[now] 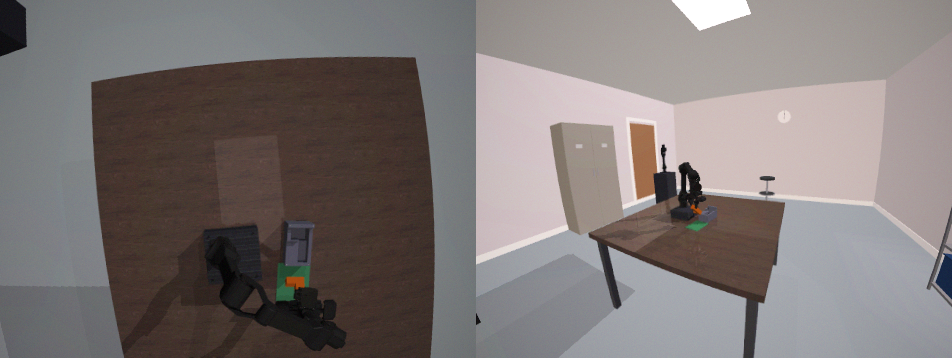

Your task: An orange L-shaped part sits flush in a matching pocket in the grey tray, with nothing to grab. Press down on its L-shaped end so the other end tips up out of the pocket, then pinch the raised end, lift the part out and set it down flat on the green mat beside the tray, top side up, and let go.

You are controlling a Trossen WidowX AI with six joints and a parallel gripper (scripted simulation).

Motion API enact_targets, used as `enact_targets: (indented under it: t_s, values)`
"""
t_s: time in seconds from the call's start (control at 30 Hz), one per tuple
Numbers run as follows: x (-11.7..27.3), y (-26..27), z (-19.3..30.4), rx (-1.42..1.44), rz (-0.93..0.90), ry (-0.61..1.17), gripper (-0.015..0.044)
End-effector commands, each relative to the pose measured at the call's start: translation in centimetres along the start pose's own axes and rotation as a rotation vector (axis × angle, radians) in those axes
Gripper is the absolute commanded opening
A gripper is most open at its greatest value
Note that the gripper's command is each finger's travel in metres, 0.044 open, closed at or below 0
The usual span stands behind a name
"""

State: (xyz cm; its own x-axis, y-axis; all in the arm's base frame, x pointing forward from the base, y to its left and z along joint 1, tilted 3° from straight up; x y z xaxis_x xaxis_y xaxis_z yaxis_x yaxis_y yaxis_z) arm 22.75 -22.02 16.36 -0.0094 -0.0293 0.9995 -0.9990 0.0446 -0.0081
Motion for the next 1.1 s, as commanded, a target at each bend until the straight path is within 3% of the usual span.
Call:
enact_targets:
  t_s: [0.0,1.07]
  values:
    - [-0.4,0.0,0.2,0.002,-0.001,0.007,0.0000]
    - [-5.3,0.0,0.2,0.002,-0.001,0.007,0.0000]
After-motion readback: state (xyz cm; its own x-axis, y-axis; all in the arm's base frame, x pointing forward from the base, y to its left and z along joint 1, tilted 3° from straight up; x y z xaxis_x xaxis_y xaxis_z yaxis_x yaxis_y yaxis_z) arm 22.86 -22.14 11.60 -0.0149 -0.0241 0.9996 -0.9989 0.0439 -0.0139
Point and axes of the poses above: the point midway between the two fingers, 35 mm back from their tips, its own x axis back along the fingers, its own y axis across the jaws, z = x × y, the point moved 5 cm from there along x, back along the fingers, and after that the axes turned 10 degrees about x, right-handed, at the moved point
